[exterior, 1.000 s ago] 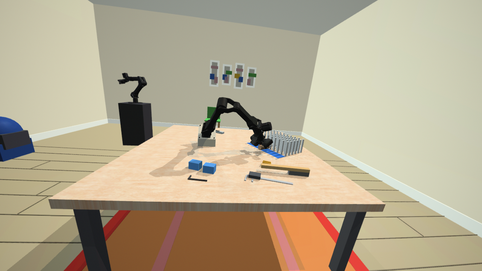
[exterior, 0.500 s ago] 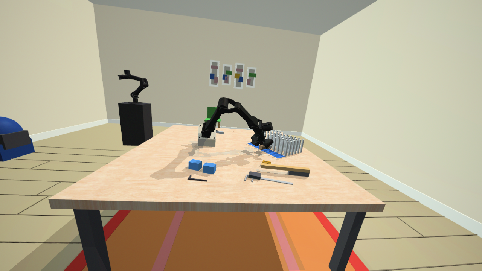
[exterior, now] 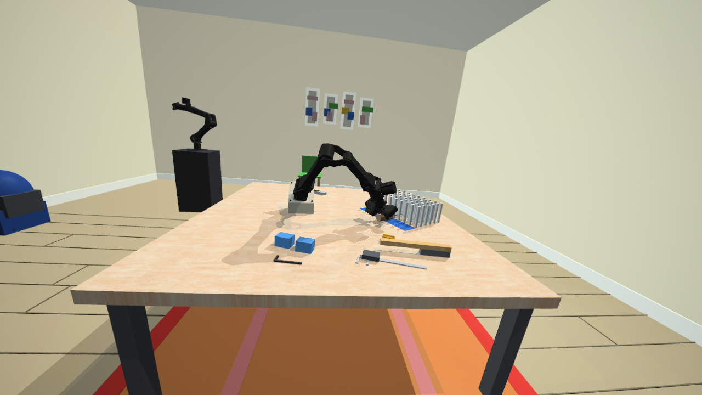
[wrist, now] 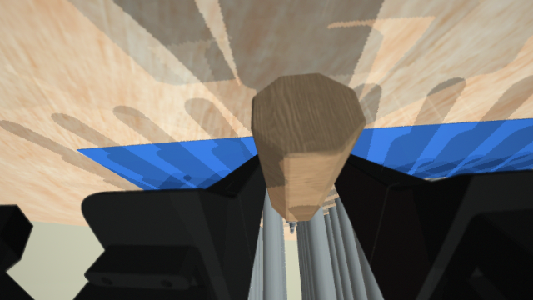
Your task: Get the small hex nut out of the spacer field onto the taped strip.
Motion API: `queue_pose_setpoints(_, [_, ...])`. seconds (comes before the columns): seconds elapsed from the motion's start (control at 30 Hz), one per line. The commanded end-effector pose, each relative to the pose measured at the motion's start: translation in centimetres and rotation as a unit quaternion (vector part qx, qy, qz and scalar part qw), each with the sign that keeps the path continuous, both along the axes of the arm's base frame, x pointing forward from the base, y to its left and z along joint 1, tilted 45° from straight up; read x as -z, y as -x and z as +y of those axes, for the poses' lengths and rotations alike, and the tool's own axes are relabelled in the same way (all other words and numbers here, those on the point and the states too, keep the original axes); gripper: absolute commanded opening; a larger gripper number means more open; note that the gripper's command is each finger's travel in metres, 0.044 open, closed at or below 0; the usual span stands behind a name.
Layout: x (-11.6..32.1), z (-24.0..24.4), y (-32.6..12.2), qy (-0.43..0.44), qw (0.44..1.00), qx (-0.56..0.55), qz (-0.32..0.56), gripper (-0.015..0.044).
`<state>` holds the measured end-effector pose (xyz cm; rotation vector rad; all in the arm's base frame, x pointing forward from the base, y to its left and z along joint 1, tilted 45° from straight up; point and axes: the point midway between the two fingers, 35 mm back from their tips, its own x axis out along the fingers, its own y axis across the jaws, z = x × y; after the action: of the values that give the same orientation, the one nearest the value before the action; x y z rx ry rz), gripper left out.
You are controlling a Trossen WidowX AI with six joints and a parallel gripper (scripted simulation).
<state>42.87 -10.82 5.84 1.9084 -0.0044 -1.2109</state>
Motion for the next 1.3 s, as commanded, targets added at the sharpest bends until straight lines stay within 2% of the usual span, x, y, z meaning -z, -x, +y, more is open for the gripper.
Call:
queue_pose_setpoints(0.0, [0.0, 0.1, -0.1, -0.001, 1.000, -0.006, -0.001, 0.0000])
queue_pose_setpoints(1.27, [-0.7, -1.0, 2.3, -0.001, 1.000, -0.004, -0.001, 0.0000])
